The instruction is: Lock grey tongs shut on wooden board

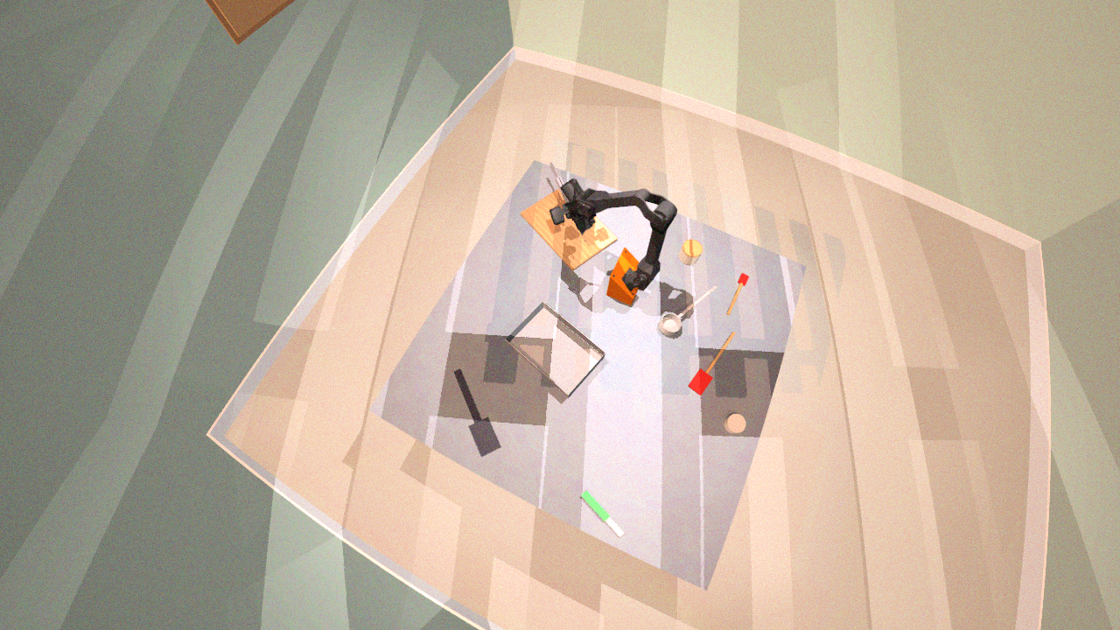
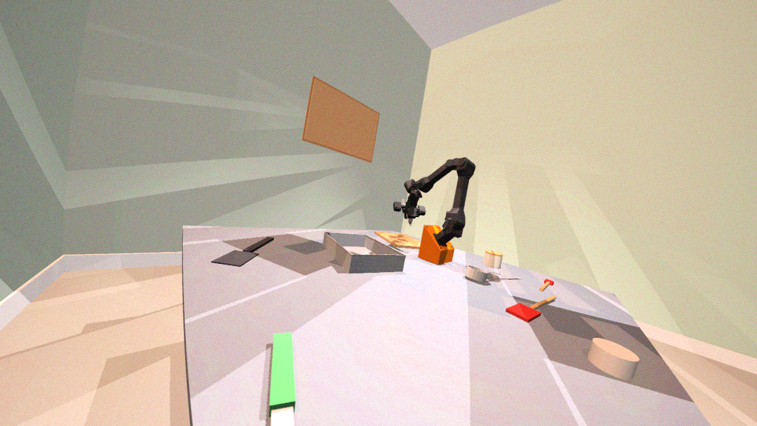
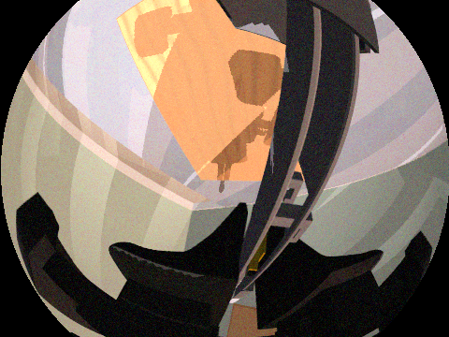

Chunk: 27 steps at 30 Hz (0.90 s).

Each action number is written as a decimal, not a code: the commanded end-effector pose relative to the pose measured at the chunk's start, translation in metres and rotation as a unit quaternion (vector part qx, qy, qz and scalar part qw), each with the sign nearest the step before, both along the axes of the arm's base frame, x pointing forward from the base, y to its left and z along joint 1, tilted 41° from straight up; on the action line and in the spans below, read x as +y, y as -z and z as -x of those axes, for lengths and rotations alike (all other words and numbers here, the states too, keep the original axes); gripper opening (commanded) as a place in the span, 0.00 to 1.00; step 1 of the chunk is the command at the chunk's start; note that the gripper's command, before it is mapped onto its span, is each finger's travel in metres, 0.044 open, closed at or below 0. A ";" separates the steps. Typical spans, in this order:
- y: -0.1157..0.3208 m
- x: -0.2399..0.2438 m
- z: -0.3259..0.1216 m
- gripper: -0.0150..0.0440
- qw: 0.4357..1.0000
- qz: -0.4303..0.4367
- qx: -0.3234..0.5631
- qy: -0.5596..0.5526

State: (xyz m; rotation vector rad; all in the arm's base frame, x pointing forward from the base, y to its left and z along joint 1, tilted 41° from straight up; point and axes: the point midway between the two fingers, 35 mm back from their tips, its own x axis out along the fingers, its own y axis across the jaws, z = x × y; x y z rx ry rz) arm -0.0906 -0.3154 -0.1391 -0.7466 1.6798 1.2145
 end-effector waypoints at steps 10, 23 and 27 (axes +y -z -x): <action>-0.014 0.013 -0.003 0.00 0.996 0.080 0.037 -0.035; -0.023 0.021 -0.005 0.00 0.991 0.117 0.053 -0.048; -0.023 0.021 -0.005 0.00 0.991 0.117 0.053 -0.048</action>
